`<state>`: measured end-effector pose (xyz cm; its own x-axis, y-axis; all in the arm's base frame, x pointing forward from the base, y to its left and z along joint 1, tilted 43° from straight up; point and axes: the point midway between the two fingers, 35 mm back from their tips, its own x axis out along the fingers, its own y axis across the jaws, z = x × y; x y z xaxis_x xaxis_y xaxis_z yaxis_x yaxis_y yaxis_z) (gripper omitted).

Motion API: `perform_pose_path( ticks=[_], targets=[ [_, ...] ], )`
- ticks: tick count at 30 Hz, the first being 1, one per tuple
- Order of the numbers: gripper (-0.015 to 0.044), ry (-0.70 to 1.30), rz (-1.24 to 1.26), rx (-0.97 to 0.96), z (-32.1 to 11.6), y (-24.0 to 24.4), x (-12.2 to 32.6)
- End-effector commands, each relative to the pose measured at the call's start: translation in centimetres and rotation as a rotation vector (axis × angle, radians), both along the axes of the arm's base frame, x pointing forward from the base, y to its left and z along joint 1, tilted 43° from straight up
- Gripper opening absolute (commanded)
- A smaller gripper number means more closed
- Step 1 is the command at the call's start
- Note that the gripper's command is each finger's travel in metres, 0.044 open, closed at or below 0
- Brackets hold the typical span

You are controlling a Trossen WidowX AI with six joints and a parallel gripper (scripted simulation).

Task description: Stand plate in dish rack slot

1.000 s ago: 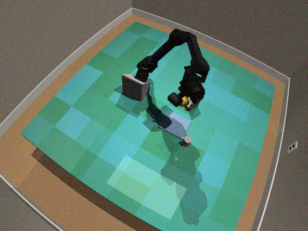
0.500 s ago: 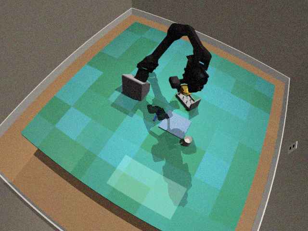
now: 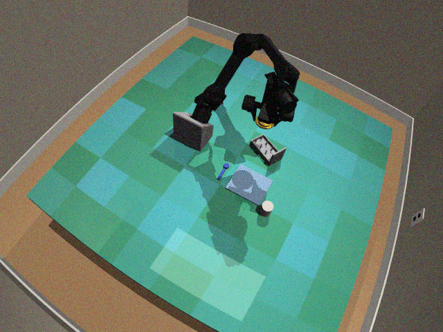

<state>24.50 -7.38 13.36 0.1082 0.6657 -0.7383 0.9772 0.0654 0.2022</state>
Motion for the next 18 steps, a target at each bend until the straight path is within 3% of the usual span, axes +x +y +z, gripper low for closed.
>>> perform_pose_path(
  ticks=[1,18],
  targets=[
    [0.0,0.095,-0.118,0.021,1.1,1.5,-0.9],
    [0.0,0.466,-0.529,0.103,3.6,6.5,-4.5]
  ],
)
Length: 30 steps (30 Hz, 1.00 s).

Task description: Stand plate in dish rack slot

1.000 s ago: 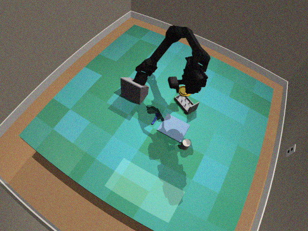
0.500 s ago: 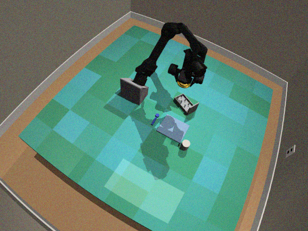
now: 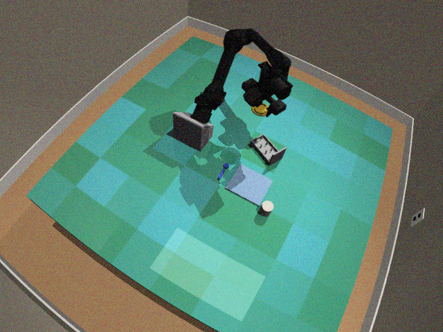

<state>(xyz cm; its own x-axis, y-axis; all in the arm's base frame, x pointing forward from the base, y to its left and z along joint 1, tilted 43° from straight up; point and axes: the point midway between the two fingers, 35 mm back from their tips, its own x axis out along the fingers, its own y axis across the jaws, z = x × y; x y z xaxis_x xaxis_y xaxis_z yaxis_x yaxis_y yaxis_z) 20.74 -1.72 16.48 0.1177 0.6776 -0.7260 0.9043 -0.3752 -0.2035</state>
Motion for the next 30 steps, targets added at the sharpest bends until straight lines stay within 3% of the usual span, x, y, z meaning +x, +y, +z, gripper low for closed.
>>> perform_pose_path(
  ticks=[1,8,30],
  targets=[
    [0.0,0.066,-0.08,0.017,0.4,0.9,-0.8],
    [0.0,0.069,-0.069,0.005,0.2,1.0,-0.8],
    [0.0,0.086,0.267,-0.421,-5.7,2.3,-2.5]
  ],
)
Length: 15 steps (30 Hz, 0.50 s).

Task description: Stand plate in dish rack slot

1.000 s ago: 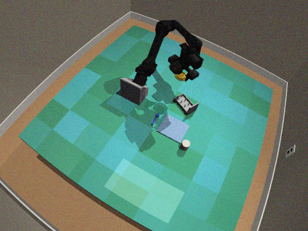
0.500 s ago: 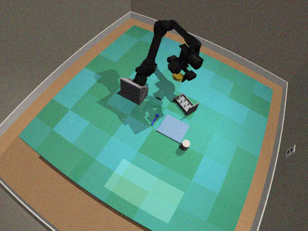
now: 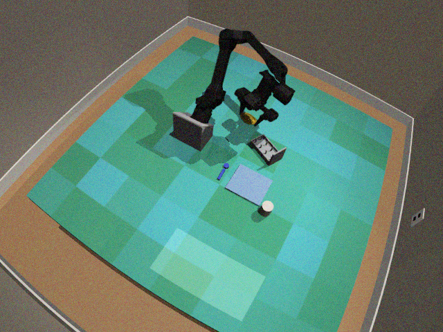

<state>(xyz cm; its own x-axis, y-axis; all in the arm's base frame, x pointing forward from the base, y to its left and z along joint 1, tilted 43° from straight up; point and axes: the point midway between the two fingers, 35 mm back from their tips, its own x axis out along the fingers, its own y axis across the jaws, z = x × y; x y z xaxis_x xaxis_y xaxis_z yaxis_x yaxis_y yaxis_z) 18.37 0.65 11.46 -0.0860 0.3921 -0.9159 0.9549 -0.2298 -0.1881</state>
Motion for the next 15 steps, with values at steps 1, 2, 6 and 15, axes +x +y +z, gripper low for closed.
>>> perform_pose_path(
  ticks=[1,2,6,15],
  targets=[
    [0.0,-0.013,0.06,-0.09,-0.9,0.0,-0.2],
    [0.0,-0.016,0.074,-0.109,-1.2,0.0,-0.2],
    [0.0,-0.031,0.129,-0.185,-2.0,0.0,-0.2],
    [0.0,-0.083,0.243,-0.353,-3.5,0.0,0.0]
  ],
)
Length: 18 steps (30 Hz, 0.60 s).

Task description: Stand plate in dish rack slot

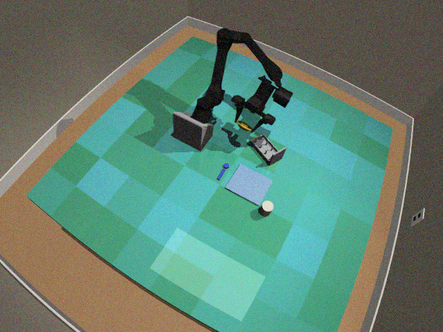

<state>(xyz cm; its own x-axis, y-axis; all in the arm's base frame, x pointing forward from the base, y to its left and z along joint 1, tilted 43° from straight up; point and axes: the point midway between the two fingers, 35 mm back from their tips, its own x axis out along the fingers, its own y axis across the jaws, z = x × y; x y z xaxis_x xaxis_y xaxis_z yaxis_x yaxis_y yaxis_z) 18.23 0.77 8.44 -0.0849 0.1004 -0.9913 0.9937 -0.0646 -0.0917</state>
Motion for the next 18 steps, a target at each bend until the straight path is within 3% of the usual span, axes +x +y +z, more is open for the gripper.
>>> perform_pose_path(
  ticks=[1,18],
  targets=[
    [0.0,-0.038,0.05,-0.085,-0.6,-0.1,0.2],
    [0.0,-0.214,0.235,-0.367,-2.0,0.4,1.4]
  ],
)
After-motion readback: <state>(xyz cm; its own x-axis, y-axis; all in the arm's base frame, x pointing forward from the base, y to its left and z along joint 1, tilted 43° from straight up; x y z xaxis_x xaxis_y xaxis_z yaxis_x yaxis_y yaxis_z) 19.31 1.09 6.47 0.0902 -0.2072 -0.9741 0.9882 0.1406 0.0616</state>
